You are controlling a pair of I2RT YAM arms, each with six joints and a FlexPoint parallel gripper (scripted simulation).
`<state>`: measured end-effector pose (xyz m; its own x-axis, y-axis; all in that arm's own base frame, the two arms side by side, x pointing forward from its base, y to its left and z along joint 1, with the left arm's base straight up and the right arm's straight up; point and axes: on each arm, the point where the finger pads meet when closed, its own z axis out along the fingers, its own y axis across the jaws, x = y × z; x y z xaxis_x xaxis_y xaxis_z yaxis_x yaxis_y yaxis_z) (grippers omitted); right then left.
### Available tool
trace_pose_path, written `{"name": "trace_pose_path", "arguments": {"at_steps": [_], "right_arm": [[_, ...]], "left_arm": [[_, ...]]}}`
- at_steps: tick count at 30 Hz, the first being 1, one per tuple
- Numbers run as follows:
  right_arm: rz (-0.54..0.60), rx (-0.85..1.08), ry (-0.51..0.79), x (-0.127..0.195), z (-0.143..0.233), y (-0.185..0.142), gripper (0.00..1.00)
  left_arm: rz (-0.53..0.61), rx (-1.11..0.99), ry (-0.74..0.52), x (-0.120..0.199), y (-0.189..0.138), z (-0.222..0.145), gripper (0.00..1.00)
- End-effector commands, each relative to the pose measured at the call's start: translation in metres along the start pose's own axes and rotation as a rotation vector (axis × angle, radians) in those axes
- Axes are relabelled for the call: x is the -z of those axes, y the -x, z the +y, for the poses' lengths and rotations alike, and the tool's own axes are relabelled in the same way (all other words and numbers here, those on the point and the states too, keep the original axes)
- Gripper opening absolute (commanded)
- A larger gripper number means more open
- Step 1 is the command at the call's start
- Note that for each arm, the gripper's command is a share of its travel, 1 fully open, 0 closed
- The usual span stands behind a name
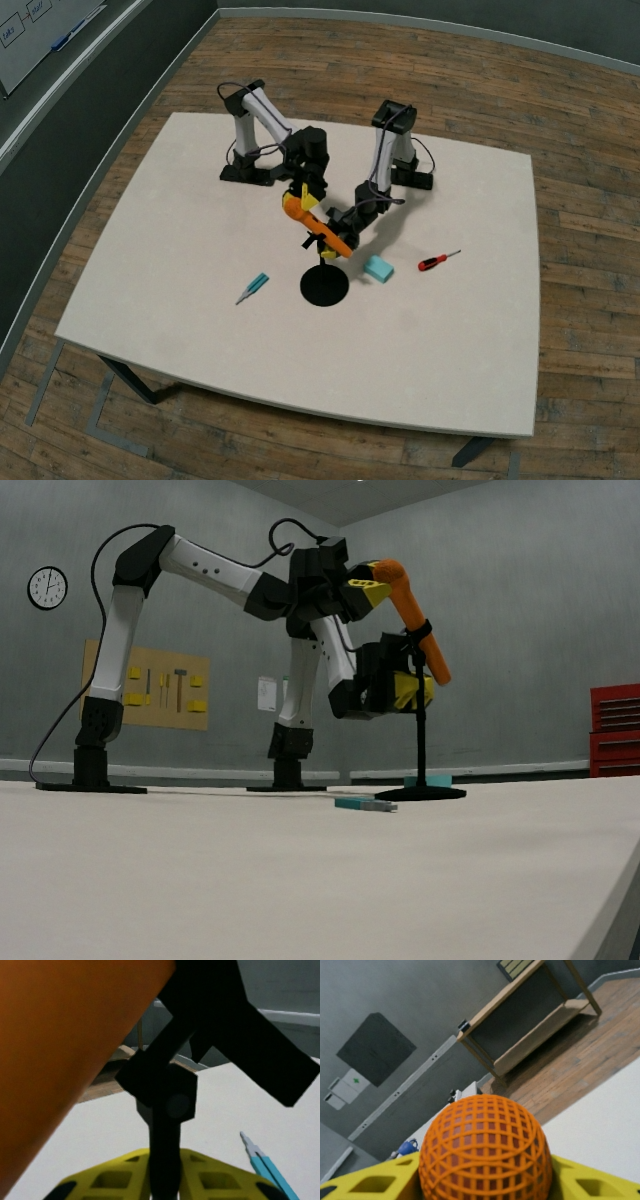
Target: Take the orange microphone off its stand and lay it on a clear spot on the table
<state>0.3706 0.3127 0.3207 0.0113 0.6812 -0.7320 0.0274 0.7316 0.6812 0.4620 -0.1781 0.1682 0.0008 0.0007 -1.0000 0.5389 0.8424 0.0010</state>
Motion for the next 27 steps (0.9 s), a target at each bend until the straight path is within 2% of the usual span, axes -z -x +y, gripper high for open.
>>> {"name": "trace_pose_path", "arguments": {"at_steps": [1,2,4,10,12,17,27], "right_arm": [[0.037,0.047,0.048,0.008,0.024,-0.007,0.00],[0.045,0.072,0.049,0.007,0.024,-0.014,0.00],[0.043,0.083,0.057,0.009,0.029,-0.009,0.00],[0.028,0.007,0.070,0.011,0.036,-0.001,0.00],[0.046,0.120,0.059,0.008,0.032,-0.015,0.00],[0.043,0.105,0.063,0.008,0.034,-0.012,0.00],[0.061,0.310,0.085,0.009,0.047,-0.019,0.00]], "left_arm": [[-0.023,-0.012,-0.028,-0.009,0.015,-0.007,0.00],[-0.030,-0.014,-0.029,-0.010,0.018,-0.007,0.00],[-0.030,-0.014,-0.029,-0.010,0.018,-0.007,0.00],[-0.030,-0.014,-0.029,-0.010,0.018,-0.007,0.00],[-0.030,-0.014,-0.029,-0.010,0.018,-0.007,0.00],[-0.029,-0.014,-0.029,-0.010,0.017,-0.007,0.00],[-0.030,-0.018,-0.028,-0.010,0.018,-0.007,0.00]]}}
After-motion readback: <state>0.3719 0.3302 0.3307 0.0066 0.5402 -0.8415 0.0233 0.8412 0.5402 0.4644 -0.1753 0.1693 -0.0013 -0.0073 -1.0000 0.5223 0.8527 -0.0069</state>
